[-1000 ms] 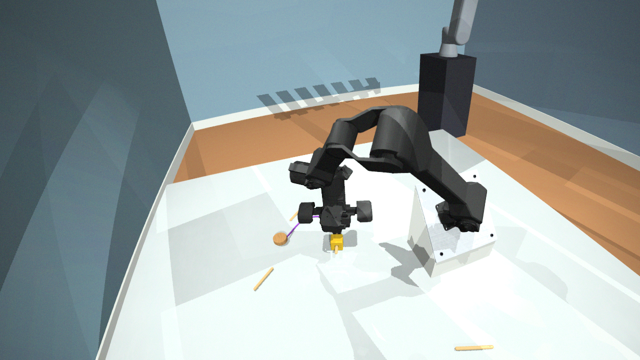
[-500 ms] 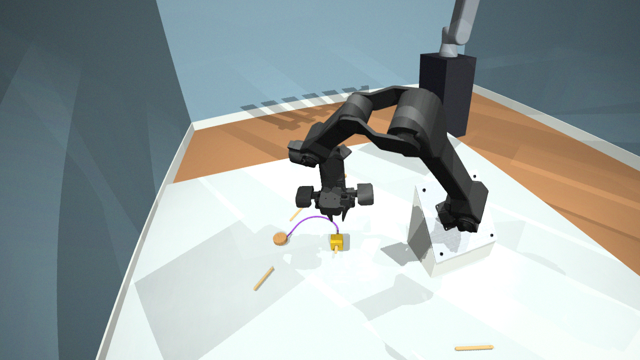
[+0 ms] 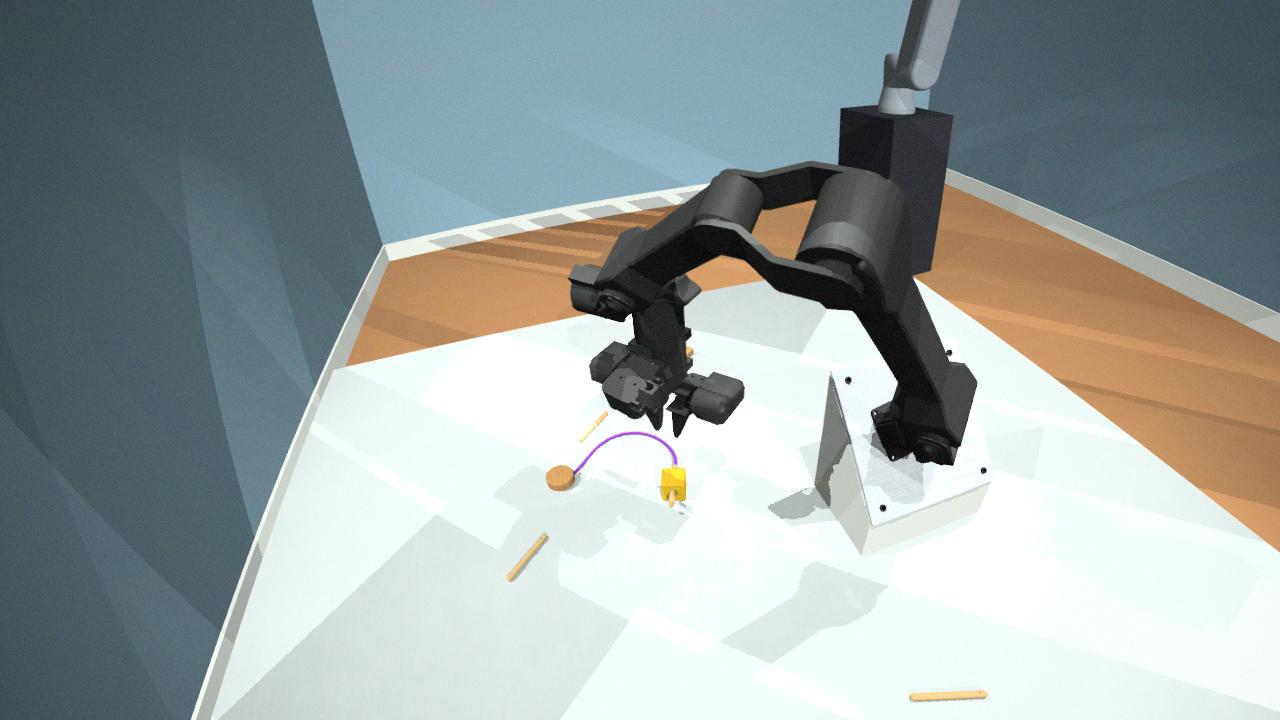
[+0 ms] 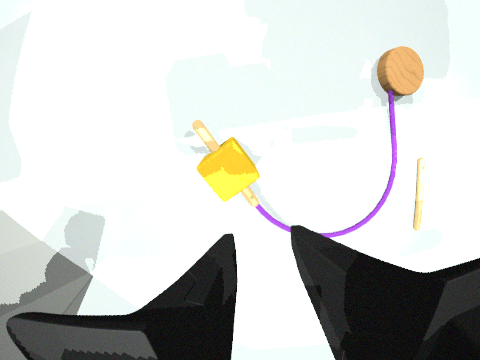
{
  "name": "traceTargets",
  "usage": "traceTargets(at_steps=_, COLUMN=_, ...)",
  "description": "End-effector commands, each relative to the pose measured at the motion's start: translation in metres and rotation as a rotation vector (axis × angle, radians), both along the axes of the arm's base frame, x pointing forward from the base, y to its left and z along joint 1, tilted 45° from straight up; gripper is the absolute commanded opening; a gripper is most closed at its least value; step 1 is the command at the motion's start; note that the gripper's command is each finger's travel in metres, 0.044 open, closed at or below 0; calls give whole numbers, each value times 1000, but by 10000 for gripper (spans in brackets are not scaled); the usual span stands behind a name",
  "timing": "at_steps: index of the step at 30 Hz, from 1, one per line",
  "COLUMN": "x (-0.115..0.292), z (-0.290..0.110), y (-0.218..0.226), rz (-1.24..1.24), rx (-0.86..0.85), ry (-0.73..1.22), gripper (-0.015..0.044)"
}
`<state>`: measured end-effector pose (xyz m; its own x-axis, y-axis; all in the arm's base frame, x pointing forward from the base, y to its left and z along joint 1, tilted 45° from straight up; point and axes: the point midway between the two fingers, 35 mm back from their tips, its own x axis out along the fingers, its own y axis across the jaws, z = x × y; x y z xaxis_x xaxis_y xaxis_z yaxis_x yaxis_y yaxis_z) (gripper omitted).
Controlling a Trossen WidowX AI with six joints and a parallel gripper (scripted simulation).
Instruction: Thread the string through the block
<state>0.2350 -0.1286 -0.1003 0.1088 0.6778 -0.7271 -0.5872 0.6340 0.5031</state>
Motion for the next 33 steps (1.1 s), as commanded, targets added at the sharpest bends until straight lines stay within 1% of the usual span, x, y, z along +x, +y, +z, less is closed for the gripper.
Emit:
traceTargets(at_steps=1, x=4, z=8, y=6, rz=-335, rx=54, ry=305, gripper=124)
traceTargets(at_steps=12, x=11, z=21, y=18, rz=-1075, rx=171, ry=1006, gripper=124)
traceTargets(at_steps=30, x=18, z=34, y=31, rz=-1860, rx=287, ry=1760, gripper=124)
traceTargets(at_steps=33, x=18, z=35, y=32, rz=-1919, rx=295, ry=1816, gripper=124)
